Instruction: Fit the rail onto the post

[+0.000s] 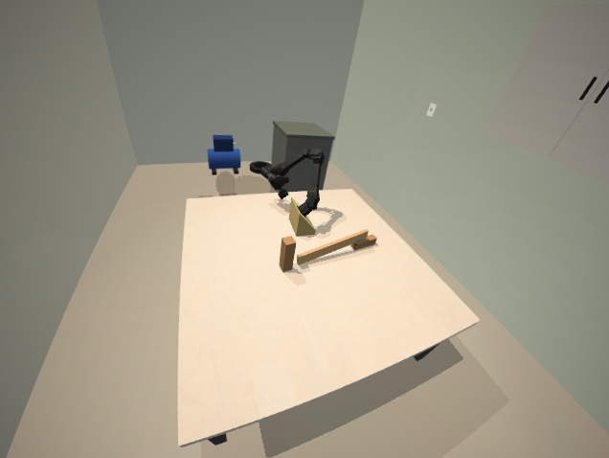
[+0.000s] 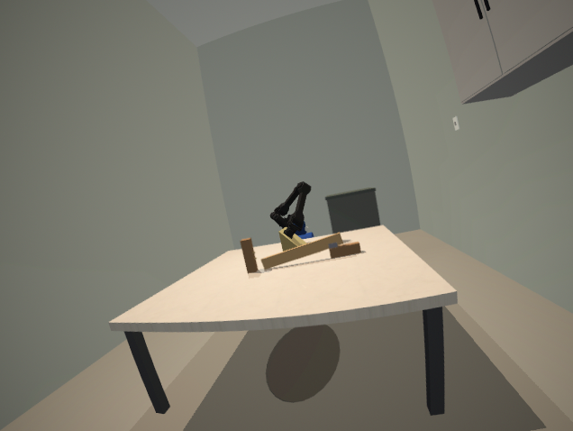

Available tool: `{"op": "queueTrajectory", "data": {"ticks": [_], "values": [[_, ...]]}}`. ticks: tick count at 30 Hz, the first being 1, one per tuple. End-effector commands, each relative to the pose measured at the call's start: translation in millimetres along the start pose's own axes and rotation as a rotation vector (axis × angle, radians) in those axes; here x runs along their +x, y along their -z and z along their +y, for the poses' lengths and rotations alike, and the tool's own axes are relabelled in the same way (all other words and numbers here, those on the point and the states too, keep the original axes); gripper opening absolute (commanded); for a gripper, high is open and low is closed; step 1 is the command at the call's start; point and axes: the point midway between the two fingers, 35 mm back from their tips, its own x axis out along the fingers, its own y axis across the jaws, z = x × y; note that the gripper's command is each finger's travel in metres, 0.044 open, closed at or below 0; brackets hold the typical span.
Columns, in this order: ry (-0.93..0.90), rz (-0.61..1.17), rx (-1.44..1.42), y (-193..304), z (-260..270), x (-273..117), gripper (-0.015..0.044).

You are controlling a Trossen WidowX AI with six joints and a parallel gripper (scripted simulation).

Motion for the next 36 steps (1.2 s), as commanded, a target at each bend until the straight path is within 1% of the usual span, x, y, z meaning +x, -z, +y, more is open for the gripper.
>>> {"op": "queueTrajectory", "data": {"ticks": [1, 2, 10, 15, 20, 25, 30, 33, 36], "values": [[-0.004, 0.005, -0.01, 1, 1, -1, 0.0426], [-0.015, 0.019, -0.039, 2, 2, -6, 0.044], [-0.239, 0.197, -0.52, 32, 19, -82, 0.044], [-0.429, 0.263, -0.883, 51, 16, -140, 0.044], [-0.644, 0.281, -1.257, 68, 0, -197, 0.044], [-0.85, 0.254, -1.591, 80, -25, -246, 0.044], [-1.066, 0.183, -1.92, 89, -59, -291, 0.044], [-1.239, 0.096, -2.169, 93, -92, -321, 0.044], [-1.435, -0.034, -2.435, 95, -133, -349, 0.044]]}}
